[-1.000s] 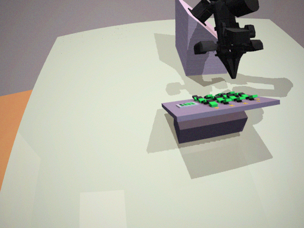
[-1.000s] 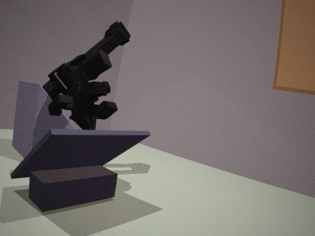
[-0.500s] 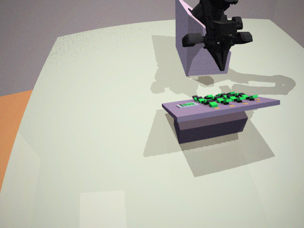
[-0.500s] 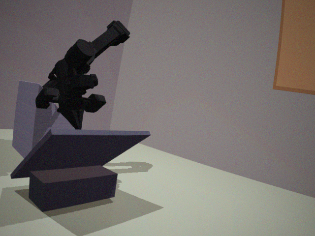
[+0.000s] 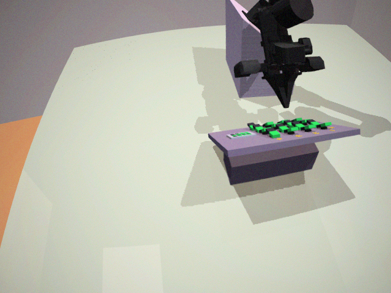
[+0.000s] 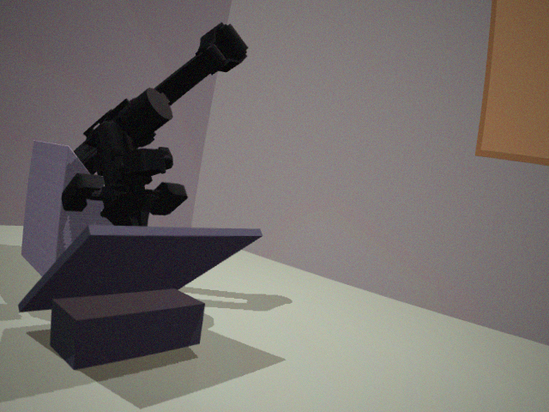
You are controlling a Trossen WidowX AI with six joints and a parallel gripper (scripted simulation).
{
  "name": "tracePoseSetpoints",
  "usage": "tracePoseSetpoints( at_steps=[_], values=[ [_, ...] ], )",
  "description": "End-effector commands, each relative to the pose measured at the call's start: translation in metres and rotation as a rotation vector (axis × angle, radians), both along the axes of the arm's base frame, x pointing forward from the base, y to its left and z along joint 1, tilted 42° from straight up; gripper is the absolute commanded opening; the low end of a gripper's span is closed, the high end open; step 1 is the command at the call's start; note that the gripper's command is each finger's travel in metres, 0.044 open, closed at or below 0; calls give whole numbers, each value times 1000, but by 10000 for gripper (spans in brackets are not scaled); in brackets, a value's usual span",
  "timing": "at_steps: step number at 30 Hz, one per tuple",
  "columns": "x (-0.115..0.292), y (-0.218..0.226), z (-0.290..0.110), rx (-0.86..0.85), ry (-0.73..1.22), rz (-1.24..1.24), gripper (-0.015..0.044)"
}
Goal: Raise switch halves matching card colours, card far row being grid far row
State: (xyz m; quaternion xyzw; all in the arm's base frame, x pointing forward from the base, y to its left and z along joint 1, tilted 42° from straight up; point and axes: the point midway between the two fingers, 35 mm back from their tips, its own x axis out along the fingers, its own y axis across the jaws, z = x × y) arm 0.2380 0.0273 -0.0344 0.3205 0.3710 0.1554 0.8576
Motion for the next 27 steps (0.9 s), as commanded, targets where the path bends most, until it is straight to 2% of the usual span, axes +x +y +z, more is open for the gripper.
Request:
tracePoseSetpoints(
  at_steps=[1,27],
  values=[
    [3,2,-2,0,-4,-8,0],
    [16,12,-13,0,-4,-8,0]
  ],
)
